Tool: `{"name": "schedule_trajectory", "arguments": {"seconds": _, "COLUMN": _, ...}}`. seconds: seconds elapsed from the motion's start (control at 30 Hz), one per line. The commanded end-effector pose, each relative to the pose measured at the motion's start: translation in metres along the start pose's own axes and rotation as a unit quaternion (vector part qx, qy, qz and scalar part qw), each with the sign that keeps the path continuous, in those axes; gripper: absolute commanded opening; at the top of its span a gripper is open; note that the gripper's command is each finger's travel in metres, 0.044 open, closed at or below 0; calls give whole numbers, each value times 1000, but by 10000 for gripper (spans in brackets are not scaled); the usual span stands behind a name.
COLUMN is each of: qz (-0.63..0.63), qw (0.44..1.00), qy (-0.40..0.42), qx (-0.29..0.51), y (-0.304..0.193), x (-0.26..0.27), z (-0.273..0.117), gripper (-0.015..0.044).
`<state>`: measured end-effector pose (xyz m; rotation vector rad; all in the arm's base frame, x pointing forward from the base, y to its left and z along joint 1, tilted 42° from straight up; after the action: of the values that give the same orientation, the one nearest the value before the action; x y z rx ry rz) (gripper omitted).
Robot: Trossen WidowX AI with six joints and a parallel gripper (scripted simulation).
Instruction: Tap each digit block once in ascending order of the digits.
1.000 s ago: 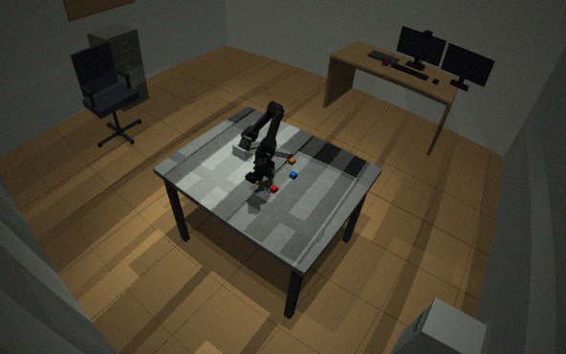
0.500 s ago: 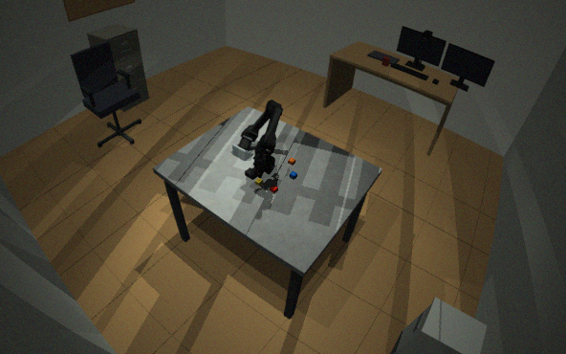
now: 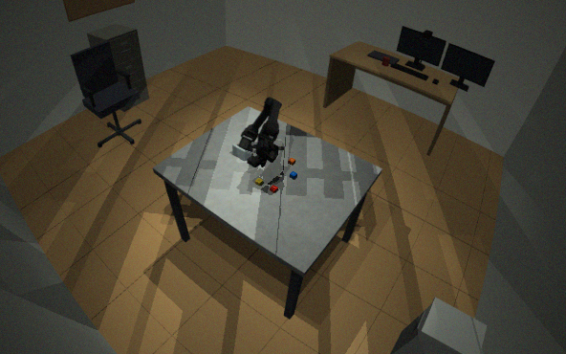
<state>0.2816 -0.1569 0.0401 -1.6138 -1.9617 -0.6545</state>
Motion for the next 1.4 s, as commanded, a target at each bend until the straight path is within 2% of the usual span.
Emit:
{"name": "schedule_trajectory", "arguments": {"seconds": 0.0, "qz": -10, "qw": 1000, "qy": -12, "qx": -3, "y": 30, "x": 63, "z": -9, "gripper": 20}}
{"name": "schedule_trajectory", "arguments": {"seconds": 0.2, "qz": -9, "qw": 1000, "qy": -11, "qx": -5, "y": 49, "x": 150, "z": -9, "gripper": 20}}
{"name": "schedule_trajectory", "arguments": {"seconds": 0.43, "qz": -15, "qw": 1000, "qy": 7, "qx": -2, "y": 41, "x": 248, "z": -3, "gripper": 20}}
{"name": "schedule_trajectory", "arguments": {"seconds": 0.73, "qz": -16, "qw": 1000, "qy": 8, "qx": -2, "y": 41, "x": 251, "z": -1, "gripper": 20}}
{"name": "schedule_trajectory", "arguments": {"seconds": 0.97, "qz": -16, "qw": 1000, "qy": 10, "qx": -3, "y": 41, "x": 253, "z": 75, "gripper": 20}}
{"name": "schedule_trajectory", "arguments": {"seconds": 1.37, "qz": -17, "qw": 1000, "qy": 10, "qx": -3, "y": 41, "x": 253, "z": 86, "gripper": 20}}
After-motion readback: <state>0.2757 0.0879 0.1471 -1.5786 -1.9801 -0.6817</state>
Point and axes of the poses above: the point midway between the two fingers, 35 mm back from their tips, its own z axis out along the fingers, its own x axis across the jaws, y = z × x, the point moved 4 cm from there along -z, back along the fingers, and after that the axes turned 4 degrees about -z, right-handed, at the moved point
